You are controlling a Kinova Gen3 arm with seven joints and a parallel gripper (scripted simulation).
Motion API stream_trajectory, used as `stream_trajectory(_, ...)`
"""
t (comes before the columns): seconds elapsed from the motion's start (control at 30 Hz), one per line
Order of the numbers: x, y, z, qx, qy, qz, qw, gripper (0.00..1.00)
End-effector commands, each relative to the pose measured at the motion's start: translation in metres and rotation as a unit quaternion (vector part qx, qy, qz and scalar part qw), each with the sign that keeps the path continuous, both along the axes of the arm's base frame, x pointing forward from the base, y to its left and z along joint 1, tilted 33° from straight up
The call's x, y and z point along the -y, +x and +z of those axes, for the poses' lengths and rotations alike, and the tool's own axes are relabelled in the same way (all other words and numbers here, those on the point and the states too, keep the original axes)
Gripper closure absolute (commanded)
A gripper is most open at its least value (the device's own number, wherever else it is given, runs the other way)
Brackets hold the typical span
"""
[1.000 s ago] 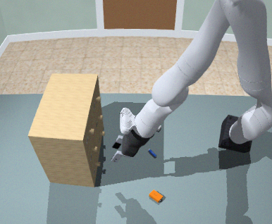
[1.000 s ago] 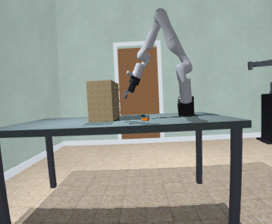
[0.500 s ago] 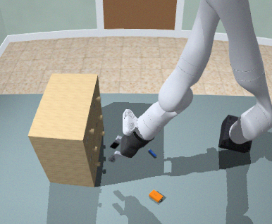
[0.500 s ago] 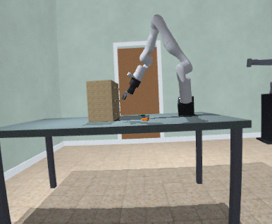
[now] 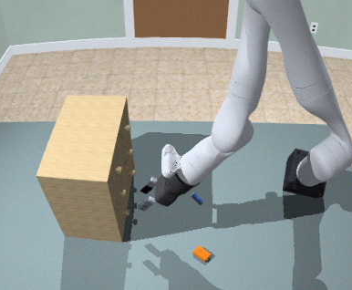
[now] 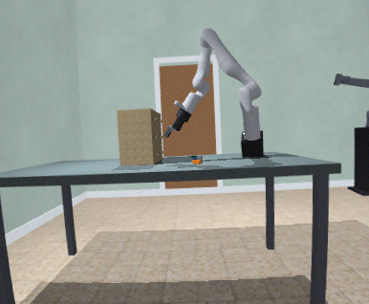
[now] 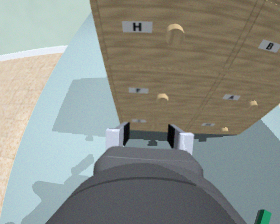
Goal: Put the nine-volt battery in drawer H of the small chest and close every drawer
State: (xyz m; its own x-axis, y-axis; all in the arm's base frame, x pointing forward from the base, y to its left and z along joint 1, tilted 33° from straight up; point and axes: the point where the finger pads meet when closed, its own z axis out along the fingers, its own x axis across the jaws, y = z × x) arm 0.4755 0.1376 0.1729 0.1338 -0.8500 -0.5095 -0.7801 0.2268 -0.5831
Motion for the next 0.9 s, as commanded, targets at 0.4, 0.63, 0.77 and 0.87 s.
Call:
stream_trajectory(0.4,-0.011,0.002,-0.010,0.021,0.011,-0.011,1.000,0.00)
stream_trajectory(0.63,-0.013,0.005,-0.013,0.035,0.013,-0.019,0.999,0.00)
stream_trajectory(0.77,-0.015,0.007,-0.015,0.042,0.014,-0.024,0.999,0.00)
stream_trajectory(0.87,-0.015,0.008,-0.016,0.047,0.015,-0.027,0.998,0.00)
